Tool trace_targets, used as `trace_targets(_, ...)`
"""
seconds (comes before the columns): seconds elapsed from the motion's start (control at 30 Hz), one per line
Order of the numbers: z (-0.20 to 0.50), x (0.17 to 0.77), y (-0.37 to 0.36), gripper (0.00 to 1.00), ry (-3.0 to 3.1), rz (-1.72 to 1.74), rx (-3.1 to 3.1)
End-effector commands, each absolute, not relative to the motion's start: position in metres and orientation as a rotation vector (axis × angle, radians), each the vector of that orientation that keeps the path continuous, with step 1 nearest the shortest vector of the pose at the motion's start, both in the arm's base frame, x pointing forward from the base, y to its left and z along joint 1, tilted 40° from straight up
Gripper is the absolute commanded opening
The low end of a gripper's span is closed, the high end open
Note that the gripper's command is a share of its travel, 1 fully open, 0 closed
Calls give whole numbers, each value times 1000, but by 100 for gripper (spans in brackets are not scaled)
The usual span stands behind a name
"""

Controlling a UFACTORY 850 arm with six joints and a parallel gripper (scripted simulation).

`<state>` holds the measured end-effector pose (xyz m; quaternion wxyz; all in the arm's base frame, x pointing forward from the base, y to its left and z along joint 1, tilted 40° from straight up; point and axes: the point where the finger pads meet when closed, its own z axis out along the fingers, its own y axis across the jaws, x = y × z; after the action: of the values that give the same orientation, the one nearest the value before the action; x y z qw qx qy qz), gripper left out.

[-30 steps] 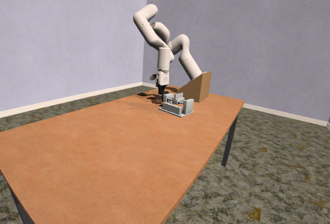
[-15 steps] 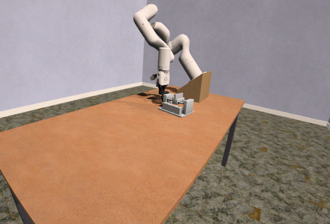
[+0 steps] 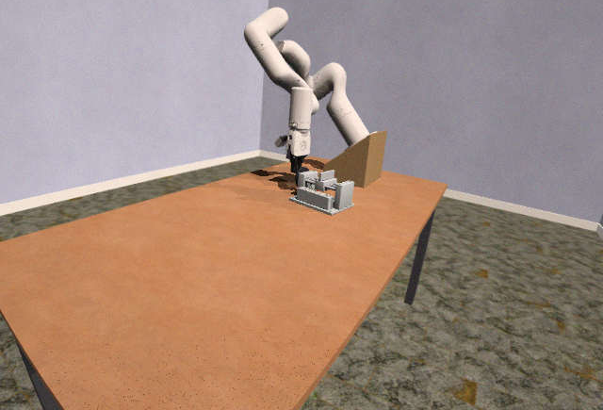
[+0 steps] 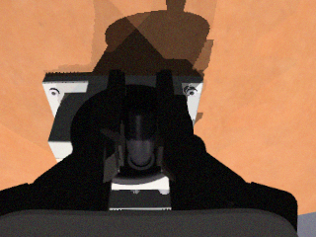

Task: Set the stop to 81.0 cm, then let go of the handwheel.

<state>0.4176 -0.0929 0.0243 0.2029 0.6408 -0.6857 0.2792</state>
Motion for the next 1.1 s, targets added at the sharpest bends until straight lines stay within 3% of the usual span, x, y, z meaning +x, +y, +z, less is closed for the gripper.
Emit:
trace_targets(0.0,24,416,-93,6,-1914,780,1789)
trace_targets(1.07,18,406,-97,6,-1914,780,1789)
